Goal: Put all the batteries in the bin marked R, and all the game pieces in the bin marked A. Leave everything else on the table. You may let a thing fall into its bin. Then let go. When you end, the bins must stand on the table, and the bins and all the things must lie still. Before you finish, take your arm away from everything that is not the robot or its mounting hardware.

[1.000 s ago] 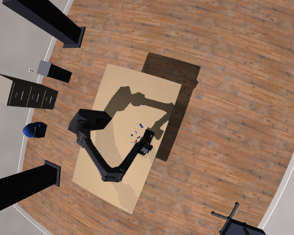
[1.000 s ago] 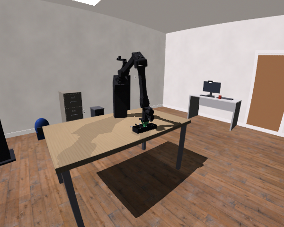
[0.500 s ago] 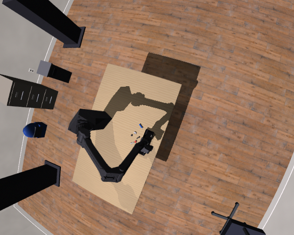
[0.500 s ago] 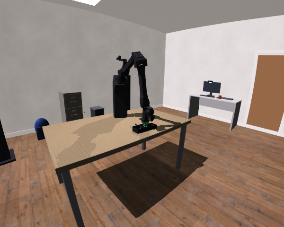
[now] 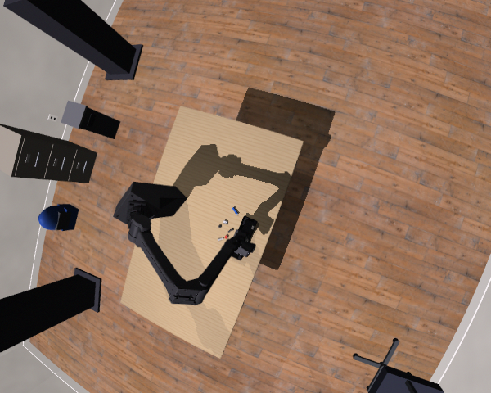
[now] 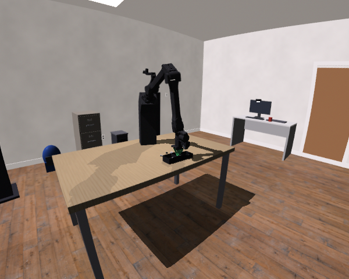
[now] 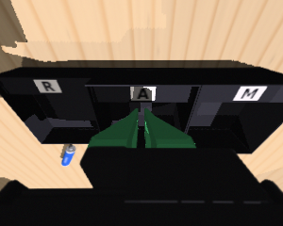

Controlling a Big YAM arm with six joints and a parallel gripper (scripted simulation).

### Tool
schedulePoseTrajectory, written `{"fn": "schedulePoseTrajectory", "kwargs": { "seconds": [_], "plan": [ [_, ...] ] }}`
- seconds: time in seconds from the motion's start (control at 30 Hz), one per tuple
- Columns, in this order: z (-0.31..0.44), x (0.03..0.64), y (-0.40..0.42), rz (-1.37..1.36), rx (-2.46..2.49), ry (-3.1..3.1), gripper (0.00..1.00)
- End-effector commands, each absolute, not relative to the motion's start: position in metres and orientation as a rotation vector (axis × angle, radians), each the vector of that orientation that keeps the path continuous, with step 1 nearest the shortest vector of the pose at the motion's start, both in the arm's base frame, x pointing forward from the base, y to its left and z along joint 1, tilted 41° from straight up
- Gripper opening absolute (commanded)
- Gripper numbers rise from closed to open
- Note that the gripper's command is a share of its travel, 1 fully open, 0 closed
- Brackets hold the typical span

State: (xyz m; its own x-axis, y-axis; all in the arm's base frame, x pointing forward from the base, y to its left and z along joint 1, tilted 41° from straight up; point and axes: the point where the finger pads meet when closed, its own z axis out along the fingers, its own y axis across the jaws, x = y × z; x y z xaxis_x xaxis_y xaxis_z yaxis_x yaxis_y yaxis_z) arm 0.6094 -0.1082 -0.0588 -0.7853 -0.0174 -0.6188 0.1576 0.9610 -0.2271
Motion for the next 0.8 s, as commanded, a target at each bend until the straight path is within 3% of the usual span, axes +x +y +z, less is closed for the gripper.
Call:
{"fn": "schedulePoseTrajectory", "kwargs": {
  "seconds": [0.0, 0.77],
  "plan": [
    [-0.045, 0.615, -0.117, -0.357, 0.104, 2.431, 0.08],
    [-0.036, 0.606, -0.105, -0.348, 0.098, 2.435, 0.08]
  ]
}}
